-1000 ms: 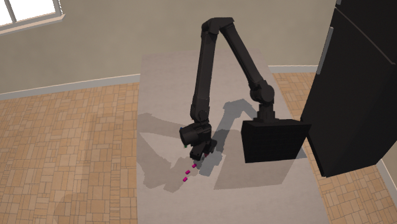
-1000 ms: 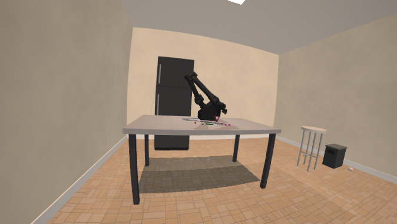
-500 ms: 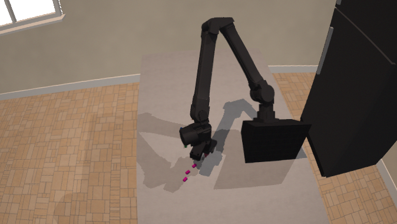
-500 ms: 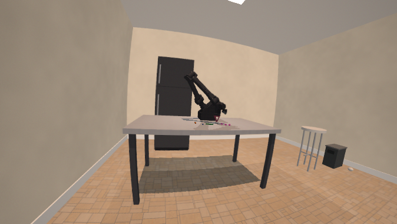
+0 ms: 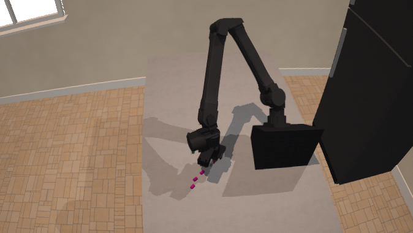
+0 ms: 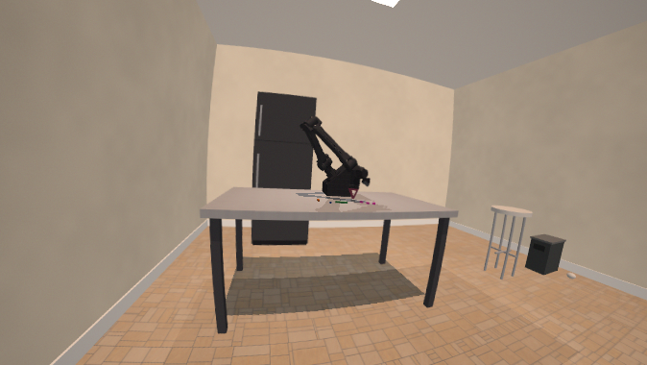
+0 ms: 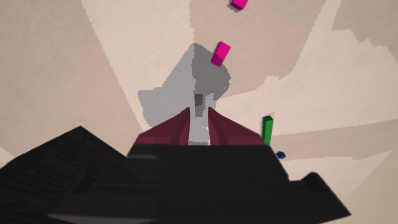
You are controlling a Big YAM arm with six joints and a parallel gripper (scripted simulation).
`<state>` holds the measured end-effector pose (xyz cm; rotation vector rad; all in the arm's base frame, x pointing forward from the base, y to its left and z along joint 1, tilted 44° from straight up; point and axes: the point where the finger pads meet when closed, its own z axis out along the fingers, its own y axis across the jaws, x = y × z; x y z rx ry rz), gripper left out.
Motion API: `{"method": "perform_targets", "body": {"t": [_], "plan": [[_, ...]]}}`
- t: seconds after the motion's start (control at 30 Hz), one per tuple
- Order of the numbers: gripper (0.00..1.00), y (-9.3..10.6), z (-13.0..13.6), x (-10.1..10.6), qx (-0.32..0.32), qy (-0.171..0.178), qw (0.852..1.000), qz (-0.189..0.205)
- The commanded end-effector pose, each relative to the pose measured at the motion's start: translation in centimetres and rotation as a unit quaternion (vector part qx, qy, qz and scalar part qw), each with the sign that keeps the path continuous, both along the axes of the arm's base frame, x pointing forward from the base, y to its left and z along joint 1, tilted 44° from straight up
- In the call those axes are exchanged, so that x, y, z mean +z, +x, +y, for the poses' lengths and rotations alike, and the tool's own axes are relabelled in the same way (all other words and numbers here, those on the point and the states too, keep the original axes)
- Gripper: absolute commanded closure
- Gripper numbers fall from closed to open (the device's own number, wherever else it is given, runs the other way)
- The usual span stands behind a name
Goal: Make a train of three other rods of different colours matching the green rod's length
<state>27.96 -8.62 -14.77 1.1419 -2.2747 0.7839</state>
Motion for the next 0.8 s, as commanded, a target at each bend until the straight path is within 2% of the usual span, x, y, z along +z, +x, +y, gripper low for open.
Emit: {"method": "perform_targets", "body": {"t": [0.0, 0.77], "plan": [[0.77, 0.57, -0.15, 0.03, 0.002, 0.001, 1.0, -0.004], [0.77, 0.8, -0.43, 0.84, 0.001, 0.002, 1.0, -0.013]]}}
